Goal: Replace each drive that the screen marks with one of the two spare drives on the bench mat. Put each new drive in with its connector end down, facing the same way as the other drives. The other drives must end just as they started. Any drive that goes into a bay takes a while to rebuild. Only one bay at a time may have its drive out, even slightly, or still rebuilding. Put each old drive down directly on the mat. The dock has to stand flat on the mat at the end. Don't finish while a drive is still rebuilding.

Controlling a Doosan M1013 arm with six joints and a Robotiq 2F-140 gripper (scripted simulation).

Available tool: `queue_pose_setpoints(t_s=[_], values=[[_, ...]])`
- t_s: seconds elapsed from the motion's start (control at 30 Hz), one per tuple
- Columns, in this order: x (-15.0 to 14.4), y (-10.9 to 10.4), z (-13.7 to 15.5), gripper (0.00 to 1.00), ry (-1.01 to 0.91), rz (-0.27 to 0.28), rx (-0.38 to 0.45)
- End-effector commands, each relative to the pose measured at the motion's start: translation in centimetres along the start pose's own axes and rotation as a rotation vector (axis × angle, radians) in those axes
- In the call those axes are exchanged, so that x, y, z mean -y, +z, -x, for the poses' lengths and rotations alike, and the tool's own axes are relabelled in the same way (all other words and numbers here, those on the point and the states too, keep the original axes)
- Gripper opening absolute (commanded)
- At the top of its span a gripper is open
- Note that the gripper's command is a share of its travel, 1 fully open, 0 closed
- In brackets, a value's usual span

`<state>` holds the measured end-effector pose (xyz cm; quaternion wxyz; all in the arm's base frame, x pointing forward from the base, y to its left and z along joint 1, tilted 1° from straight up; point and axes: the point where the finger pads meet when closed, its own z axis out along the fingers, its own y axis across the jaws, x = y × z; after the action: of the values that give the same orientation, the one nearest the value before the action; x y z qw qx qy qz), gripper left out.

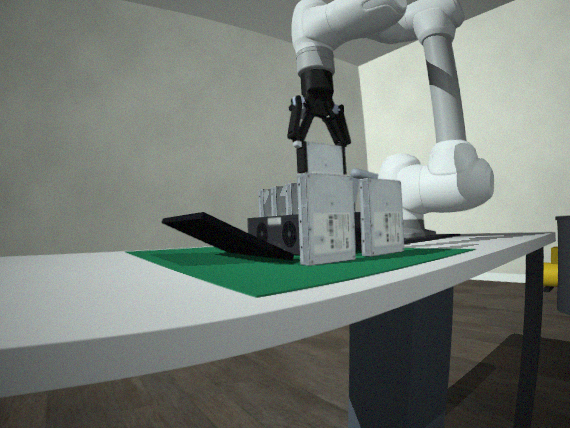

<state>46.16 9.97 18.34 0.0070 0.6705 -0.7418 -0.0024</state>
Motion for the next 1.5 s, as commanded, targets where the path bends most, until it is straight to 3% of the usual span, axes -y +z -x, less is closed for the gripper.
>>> queue_pose_setpoints(t_s=[0.0,1.47], values=[[0.0,0.0,0.0,0.1,0.0,-0.001,0.001],[0.0,1.2,0.0,0.1,0.0,-0.001,0.001]])
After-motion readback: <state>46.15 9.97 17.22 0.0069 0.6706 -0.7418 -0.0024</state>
